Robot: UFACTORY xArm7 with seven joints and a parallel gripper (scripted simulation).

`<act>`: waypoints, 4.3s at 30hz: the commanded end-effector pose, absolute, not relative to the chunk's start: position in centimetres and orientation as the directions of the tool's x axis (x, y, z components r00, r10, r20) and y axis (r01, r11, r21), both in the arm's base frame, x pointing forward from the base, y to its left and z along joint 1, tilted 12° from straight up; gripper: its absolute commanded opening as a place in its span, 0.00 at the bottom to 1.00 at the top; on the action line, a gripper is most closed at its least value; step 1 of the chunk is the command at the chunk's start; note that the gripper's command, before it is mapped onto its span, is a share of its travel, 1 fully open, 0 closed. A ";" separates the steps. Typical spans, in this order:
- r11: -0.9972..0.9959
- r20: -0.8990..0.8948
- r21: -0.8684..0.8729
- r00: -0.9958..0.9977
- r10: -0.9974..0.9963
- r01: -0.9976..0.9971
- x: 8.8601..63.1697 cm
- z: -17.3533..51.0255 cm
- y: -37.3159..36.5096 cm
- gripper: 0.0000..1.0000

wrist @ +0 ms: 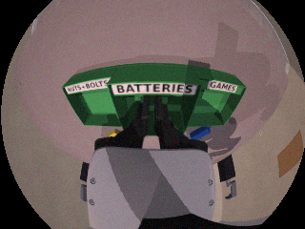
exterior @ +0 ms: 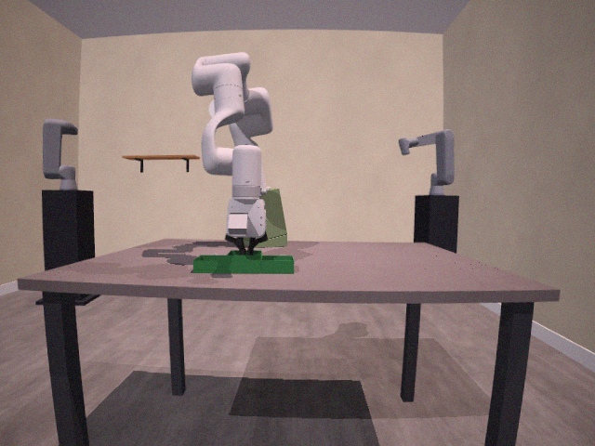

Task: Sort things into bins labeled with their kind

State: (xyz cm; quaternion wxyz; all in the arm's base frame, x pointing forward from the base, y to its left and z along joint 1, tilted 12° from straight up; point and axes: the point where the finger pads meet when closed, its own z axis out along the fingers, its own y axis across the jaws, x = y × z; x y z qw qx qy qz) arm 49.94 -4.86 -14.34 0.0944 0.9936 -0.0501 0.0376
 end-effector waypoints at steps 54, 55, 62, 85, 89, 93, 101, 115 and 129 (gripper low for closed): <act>-0.977 0.088 0.182 0.992 -0.092 -0.106 50.6 -9.4 1.7 0.07; -0.977 0.088 0.182 0.992 -0.092 -0.106 50.7 -9.5 2.2 0.07; -0.977 0.088 0.182 0.992 -0.092 -0.106 51.1 -9.9 4.6 0.07; -0.977 0.088 0.182 0.992 -0.092 -0.106 51.4 -14.3 3.7 0.07; -0.977 0.088 0.182 0.992 -0.092 -0.107 51.4 -14.9 3.6 0.07; -0.977 0.088 0.182 0.992 -0.092 -0.107 51.5 -15.7 3.4 0.07; -0.977 0.088 0.182 0.992 -0.092 -0.107 51.5 -15.7 3.4 0.07; -0.977 0.088 0.182 0.992 -0.092 -0.107 51.5 -15.7 3.4 0.07; -0.977 0.088 0.182 0.992 -0.092 -0.107 51.5 -15.7 3.4 0.07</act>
